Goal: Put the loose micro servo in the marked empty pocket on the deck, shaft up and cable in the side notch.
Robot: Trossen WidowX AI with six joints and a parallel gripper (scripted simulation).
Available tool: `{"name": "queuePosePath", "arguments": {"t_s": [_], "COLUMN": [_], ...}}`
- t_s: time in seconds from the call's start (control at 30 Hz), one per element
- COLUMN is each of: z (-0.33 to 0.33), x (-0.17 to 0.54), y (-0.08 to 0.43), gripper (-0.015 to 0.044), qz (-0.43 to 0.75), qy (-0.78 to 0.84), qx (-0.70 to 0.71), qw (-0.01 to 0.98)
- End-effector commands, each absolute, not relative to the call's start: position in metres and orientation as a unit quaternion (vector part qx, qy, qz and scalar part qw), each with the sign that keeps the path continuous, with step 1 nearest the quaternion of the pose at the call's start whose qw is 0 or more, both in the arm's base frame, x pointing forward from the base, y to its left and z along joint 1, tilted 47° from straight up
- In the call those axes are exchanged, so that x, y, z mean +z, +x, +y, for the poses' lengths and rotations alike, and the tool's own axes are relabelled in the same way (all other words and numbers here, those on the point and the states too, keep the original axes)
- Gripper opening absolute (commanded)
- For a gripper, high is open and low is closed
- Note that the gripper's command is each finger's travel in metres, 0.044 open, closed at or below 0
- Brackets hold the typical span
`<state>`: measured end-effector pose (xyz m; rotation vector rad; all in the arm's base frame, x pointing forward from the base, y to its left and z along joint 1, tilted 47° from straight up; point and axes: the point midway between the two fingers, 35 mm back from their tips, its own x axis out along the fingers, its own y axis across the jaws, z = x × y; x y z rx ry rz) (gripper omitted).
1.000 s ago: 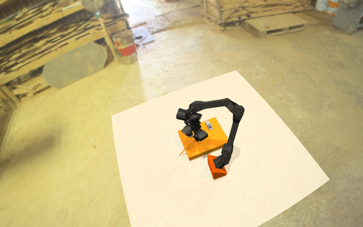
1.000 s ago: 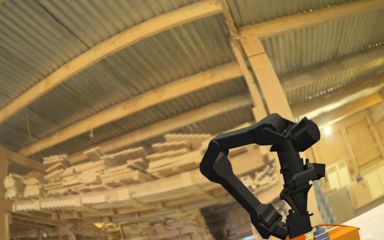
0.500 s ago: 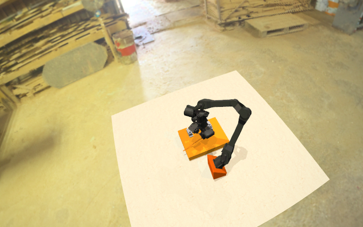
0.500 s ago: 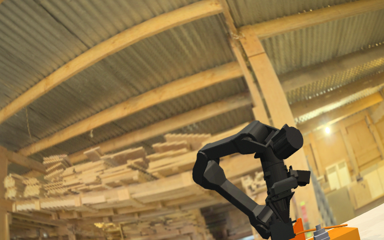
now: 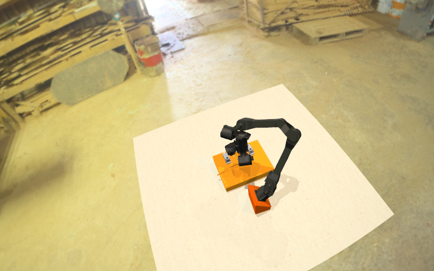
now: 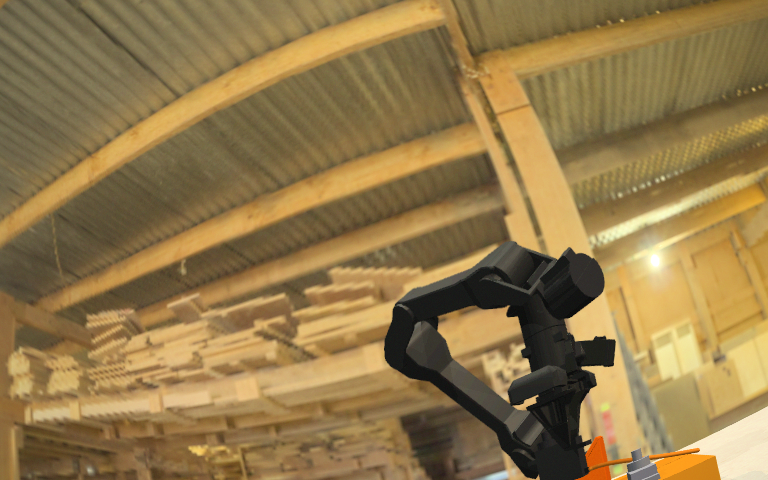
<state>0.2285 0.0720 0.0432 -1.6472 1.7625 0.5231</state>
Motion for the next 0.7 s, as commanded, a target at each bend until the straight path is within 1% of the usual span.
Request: {"name": "queuePosePath", "arguments": {"t_s": [0.0, 0.67], "z": [0.0716, 0.0716], "x": [0.044, 0.044], "y": [0.2287, 0.2287], "gripper": [0.0, 0.0], "qz": [0.687, 0.695], "qy": [-0.602, -0.436], "qx": [0.142, -0.1], "qw": [0.381, 0.563]}}
